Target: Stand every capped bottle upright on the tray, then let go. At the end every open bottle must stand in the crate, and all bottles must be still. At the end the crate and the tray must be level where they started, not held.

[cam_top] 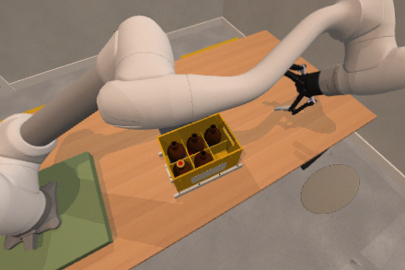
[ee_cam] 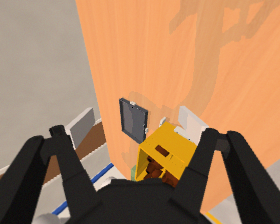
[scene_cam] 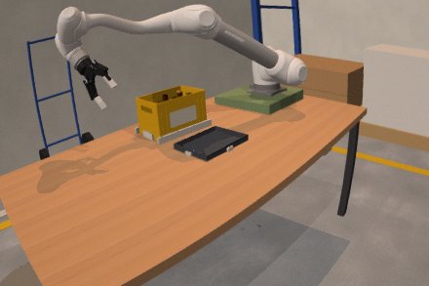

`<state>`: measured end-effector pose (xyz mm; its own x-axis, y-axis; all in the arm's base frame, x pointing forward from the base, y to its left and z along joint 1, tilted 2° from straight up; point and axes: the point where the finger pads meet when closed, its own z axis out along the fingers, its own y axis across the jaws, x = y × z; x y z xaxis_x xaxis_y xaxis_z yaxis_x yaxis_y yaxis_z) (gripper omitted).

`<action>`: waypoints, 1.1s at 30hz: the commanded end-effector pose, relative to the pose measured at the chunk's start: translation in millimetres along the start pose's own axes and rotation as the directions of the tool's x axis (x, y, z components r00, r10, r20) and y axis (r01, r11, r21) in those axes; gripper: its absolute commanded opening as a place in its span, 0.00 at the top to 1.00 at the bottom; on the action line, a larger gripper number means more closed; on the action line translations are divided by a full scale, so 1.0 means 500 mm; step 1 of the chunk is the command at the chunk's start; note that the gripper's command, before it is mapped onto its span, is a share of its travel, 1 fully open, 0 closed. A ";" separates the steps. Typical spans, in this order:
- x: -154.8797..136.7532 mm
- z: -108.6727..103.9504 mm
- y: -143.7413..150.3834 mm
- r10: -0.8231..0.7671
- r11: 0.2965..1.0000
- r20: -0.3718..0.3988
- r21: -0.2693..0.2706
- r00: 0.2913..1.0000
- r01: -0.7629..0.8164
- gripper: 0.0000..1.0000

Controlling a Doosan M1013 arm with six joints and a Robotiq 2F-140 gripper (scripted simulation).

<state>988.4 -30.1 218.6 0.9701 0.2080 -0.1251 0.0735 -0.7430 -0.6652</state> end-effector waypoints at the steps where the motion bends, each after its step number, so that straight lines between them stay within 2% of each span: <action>1: 0.000 0.000 -0.001 0.000 1.000 0.000 0.000 1.000 0.000 0.00; 17: 0.000 0.000 -0.001 0.000 1.000 0.000 0.000 1.000 0.000 0.00; 33: -0.013 -0.066 -0.064 0.000 1.000 0.000 0.000 1.000 0.000 0.00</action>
<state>987.6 -28.8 262.2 0.9702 0.2079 -0.1248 0.0736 -0.7431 -0.6652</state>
